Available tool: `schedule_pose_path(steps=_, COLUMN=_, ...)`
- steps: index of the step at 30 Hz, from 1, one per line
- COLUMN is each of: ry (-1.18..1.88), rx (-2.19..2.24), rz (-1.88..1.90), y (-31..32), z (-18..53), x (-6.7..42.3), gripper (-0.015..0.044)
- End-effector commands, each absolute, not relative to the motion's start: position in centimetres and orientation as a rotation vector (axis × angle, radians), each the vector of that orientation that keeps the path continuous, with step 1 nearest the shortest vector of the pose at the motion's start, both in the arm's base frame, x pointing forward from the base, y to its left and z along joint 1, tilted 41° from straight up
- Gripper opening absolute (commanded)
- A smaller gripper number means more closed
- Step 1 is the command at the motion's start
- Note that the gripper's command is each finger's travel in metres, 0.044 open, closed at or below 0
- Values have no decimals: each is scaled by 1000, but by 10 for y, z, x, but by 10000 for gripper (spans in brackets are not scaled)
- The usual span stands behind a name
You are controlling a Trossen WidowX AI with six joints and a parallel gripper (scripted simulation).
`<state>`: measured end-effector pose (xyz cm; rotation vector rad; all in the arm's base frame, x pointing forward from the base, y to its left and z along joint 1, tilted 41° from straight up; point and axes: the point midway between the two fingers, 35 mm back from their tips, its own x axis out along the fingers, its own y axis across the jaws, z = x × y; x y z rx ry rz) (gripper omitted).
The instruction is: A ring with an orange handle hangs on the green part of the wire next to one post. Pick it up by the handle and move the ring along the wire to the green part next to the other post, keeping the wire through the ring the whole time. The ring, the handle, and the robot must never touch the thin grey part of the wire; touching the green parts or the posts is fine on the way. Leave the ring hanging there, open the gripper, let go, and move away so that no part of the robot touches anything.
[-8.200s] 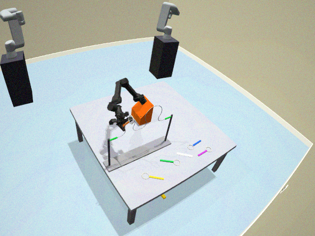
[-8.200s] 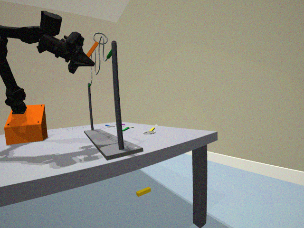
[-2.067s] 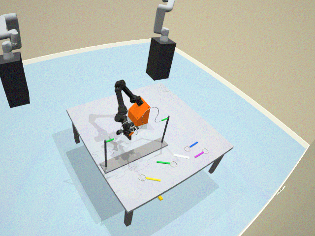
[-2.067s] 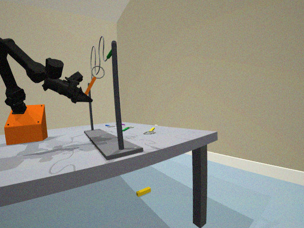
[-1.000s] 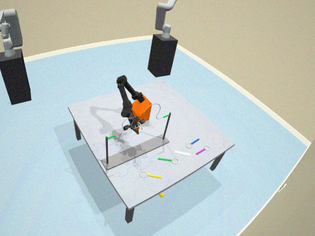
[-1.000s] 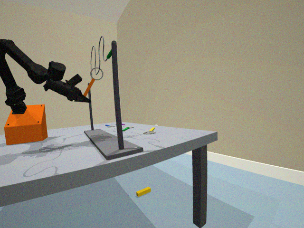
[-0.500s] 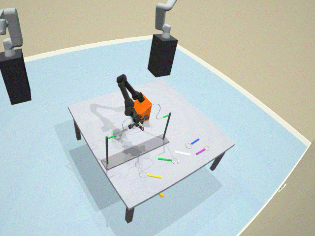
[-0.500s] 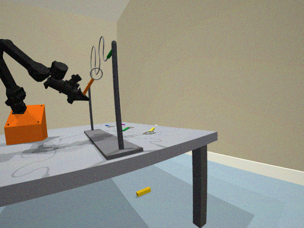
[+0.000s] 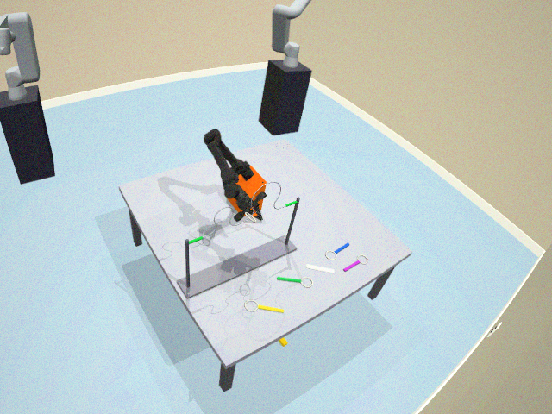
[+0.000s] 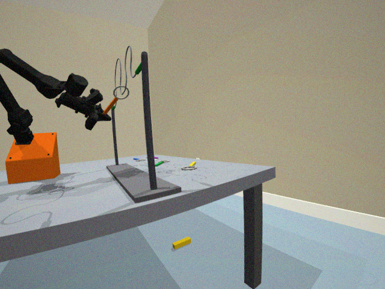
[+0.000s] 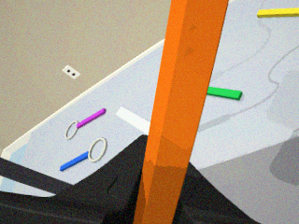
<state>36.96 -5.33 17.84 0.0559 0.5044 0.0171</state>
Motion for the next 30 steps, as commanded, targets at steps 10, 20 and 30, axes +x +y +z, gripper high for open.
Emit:
schedule_pose_path(steps=10, ry=535, rx=361, rz=99, y=-6, z=191, x=364, gripper=-150)
schedule_pose_path(steps=20, ry=551, rx=606, rz=161, y=28, z=212, x=360, gripper=-150)
schedule_pose_path(steps=30, ry=562, rx=843, rz=221, y=55, z=241, x=357, gripper=-150)
